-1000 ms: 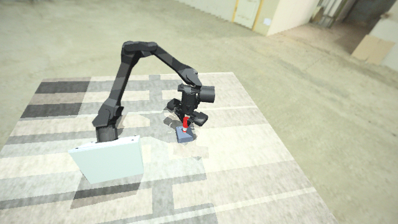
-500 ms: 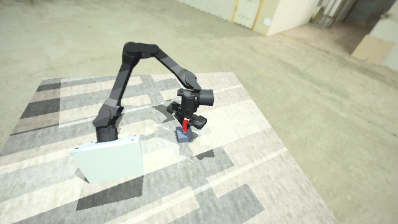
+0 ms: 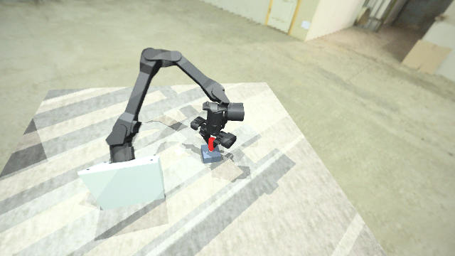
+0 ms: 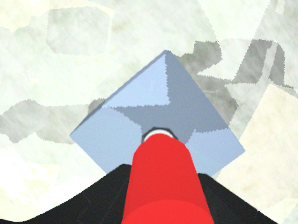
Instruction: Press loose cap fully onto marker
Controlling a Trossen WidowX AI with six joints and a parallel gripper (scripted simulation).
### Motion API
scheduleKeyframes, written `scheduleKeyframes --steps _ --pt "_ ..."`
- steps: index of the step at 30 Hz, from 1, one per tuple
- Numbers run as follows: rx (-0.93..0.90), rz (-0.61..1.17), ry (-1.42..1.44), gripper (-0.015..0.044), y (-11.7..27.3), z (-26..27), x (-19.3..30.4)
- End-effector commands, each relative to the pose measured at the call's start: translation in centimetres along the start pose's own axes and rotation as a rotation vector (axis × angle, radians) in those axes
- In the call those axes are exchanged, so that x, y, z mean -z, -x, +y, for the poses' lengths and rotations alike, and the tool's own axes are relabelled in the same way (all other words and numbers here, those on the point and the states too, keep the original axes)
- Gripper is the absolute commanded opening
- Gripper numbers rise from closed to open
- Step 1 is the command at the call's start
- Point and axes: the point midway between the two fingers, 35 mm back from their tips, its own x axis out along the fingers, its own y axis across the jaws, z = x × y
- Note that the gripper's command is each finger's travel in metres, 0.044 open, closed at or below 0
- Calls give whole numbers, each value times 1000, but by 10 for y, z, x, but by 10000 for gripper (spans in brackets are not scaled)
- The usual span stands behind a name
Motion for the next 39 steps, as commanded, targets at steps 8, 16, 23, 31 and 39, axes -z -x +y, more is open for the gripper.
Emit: scheduleKeyframes --steps 8,16,23,31,39 --pt "0 0 0 394 0 0 0" --pt "4 3 -1 440 37 -3 -1" --pt "2 2 -1 440 75 -1 0" --pt "0 0 -512 256 68 -2 1" --pt "-2 0 -742 46 65 -3 2"
